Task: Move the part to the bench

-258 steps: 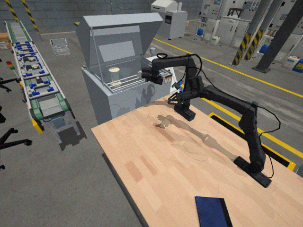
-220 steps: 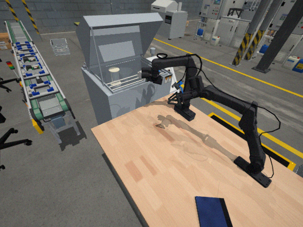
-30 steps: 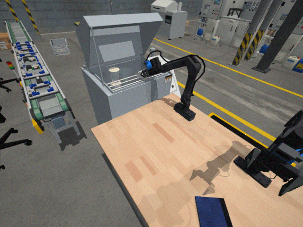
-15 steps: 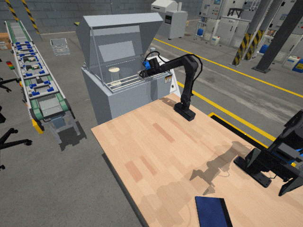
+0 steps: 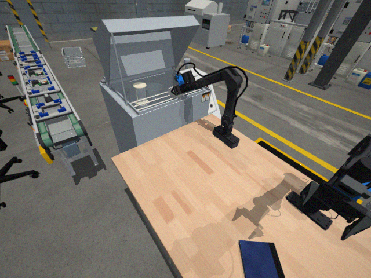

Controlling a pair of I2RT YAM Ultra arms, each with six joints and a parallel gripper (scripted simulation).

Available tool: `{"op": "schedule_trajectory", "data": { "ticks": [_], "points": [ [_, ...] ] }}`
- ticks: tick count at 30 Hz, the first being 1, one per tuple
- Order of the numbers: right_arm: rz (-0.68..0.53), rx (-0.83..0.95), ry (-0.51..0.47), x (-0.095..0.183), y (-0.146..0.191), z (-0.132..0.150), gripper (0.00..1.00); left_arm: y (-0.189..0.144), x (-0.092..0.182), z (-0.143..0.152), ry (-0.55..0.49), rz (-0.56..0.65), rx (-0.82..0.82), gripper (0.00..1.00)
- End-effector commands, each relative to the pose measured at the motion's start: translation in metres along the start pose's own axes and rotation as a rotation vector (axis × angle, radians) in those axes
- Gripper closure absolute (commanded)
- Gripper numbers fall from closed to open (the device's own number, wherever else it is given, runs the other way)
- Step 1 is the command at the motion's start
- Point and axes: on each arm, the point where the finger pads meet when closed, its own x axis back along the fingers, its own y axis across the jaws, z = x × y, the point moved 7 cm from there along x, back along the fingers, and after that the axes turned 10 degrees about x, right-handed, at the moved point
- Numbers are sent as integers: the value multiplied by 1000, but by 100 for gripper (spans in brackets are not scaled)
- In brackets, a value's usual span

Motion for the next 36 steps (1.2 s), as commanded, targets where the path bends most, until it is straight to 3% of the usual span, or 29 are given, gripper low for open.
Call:
{"op": "schedule_trajectory", "data": {
  "ticks": [1, 16, 36],
  "points": [
    [3, -12, -48, 8, -4, -20, 24, -4, 7, -16, -45, 3, -4, 0],
    [5, -3, -57, 19, -6, -34, 24, -4, 7, -16, -45, 3, -4, 0],
    [14, -13, -140, 42, -13, -78, 24, -4, 7, -16, -45, 3, -4, 0]
  ]
}}
